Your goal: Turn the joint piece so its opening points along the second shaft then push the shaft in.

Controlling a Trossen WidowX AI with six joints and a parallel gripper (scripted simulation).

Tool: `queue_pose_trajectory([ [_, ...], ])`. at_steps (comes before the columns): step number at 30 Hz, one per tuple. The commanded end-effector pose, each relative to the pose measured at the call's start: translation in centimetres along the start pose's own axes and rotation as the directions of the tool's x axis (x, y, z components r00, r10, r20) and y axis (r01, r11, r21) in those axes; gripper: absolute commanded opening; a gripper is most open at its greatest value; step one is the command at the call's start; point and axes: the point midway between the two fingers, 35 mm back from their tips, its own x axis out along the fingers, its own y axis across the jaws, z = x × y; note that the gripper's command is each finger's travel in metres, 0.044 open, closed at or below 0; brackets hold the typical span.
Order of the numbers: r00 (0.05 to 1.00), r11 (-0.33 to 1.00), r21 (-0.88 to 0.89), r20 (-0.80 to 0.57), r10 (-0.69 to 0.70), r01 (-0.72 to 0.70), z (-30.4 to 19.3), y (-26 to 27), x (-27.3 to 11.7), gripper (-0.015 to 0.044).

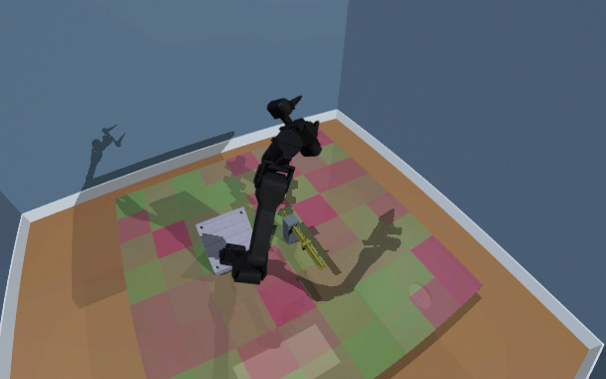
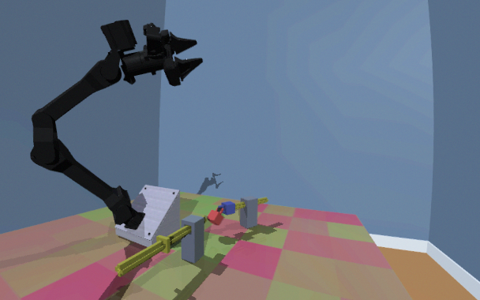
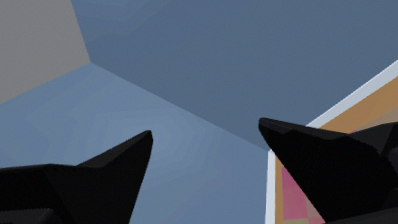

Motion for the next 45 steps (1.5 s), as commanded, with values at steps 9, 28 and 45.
queue_pose_trajectory([
  [9, 0.928, 0.969, -0.091, -0.281, -0.246, 0.229, -10.2, -6.0, 4.7, 0.044],
  [28, 0.527, 0.776, -0.361, -0.58, -0.622, 0.518, -24.4, -17.1, 4.4, 0.044],
  [45, -0.003, 0.472, -0.668, -0.579, -0.816, 0.576, -32.1, -25.8, -1.7, 0.044],
])
